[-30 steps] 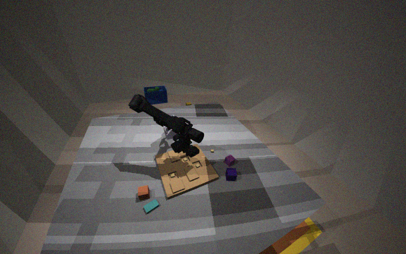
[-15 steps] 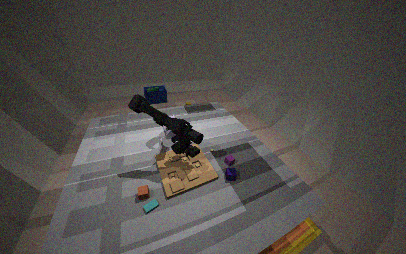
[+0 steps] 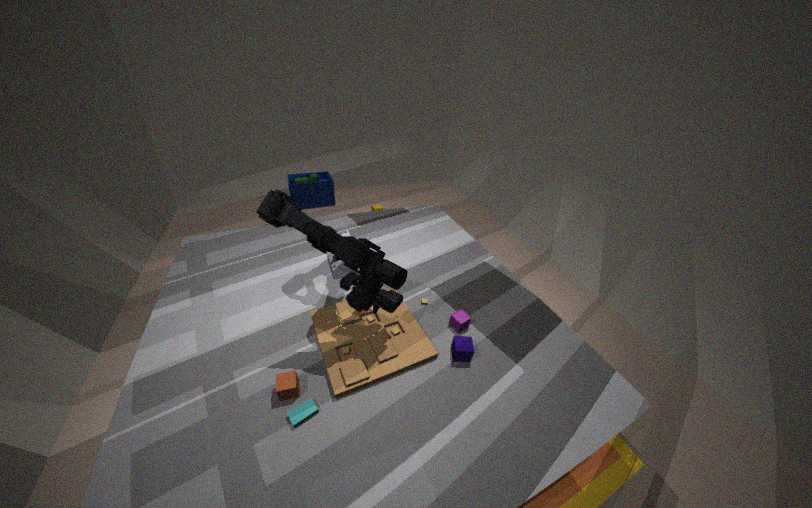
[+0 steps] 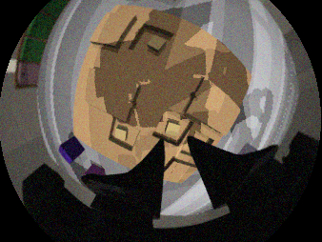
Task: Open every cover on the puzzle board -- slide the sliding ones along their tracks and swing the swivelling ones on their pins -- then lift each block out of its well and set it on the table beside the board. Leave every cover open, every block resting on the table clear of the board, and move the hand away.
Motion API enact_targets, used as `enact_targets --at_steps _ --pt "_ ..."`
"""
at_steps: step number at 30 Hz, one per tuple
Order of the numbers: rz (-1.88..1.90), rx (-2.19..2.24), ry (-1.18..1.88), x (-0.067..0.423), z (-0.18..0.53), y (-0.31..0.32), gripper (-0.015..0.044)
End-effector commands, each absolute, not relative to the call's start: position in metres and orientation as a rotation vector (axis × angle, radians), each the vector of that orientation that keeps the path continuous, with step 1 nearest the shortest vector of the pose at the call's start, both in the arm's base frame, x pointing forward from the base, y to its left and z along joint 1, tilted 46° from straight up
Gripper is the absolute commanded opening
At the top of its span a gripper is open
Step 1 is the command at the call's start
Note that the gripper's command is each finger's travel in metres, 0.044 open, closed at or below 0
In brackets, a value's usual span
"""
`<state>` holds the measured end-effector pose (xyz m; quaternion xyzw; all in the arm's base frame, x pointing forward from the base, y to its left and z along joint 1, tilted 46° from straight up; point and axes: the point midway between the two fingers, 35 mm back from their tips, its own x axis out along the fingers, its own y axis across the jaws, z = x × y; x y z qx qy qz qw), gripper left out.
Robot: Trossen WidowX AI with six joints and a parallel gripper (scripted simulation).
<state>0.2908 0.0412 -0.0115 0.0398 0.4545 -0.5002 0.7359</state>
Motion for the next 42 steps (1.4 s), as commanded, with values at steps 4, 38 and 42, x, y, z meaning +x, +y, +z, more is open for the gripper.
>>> enact_targets --at_steps 4,38,42 --pt "-1.049 0.007 1.048 0.2909 -0.0118 0.0402 0.0144" --pt "-0.762 -0.4 1.287 0.2906 -0.0131 0.0382 0.0144" --pt "-0.725 -0.448 1.312 0.2906 -0.0133 0.038 0.0144"
